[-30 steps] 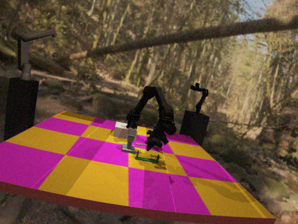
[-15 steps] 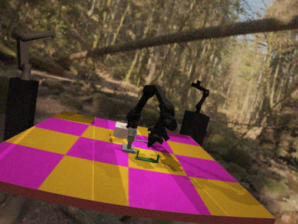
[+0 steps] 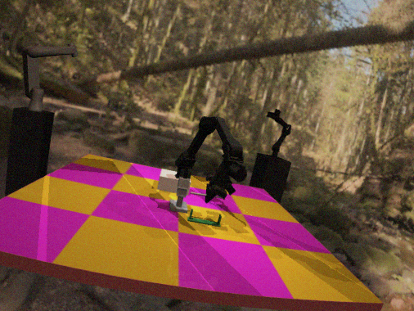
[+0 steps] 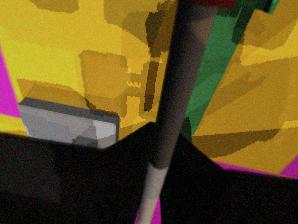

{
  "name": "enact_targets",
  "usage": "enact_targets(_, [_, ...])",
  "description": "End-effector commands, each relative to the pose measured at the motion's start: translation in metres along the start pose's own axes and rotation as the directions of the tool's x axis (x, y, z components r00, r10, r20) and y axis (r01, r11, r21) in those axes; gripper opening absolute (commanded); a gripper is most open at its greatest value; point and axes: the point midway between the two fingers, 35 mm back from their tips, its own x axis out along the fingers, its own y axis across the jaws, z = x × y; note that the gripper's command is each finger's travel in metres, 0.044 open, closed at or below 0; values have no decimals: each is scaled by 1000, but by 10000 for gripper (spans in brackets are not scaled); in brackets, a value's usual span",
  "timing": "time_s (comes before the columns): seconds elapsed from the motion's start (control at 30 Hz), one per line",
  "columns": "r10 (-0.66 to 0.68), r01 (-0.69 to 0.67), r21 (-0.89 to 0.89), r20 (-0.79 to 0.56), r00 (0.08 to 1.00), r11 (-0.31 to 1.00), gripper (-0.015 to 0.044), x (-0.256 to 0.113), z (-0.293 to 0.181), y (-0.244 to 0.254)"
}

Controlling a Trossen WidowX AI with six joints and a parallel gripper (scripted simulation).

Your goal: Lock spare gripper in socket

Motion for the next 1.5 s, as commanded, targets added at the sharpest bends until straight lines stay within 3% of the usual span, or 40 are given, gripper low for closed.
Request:
enact_targets(0.0, [-10, 10, 8, 2, 1000, 1000, 0, -8, 2, 12])
enact_targets(0.73, [-2, 2, 20, -19, 1000, 1000, 0, -17, 5, 77])
enact_targets(1.13, [11, -10, 17, -17, 1000, 1000, 0, 30, 19, 76])
enact_targets(1.47, [8, -8, 19, -16, 1000, 1000, 0, 34, 15, 77])
